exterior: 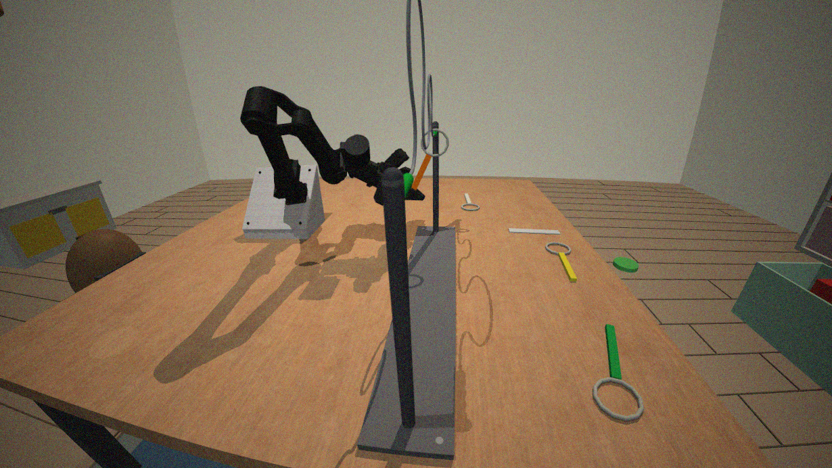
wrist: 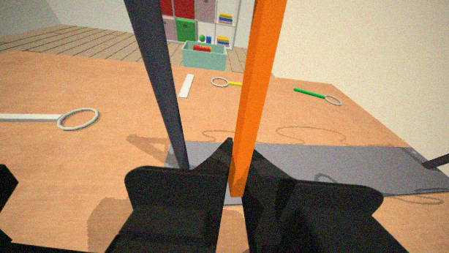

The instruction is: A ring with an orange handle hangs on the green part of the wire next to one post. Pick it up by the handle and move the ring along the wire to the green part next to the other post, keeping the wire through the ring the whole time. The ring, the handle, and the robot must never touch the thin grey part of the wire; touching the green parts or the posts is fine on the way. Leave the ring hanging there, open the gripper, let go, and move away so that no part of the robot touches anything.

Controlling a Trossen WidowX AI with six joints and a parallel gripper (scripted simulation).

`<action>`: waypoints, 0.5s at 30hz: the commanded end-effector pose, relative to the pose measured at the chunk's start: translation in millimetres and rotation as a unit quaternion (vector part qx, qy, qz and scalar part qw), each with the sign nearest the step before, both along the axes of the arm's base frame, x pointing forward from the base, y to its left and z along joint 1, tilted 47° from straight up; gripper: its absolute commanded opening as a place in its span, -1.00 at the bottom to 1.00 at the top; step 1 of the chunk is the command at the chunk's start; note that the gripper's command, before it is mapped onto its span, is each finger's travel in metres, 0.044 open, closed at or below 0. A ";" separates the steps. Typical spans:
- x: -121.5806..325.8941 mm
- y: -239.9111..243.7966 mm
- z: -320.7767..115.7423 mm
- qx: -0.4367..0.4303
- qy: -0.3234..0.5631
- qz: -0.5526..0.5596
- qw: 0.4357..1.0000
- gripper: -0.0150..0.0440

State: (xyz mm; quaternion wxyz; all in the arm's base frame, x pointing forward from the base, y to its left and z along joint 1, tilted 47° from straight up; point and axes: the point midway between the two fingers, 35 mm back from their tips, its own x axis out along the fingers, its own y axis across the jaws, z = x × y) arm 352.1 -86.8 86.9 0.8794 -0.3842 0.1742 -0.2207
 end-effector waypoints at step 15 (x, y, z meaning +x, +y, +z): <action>-0.1 0.0 -0.1 0.000 0.000 0.000 1.000 -0.29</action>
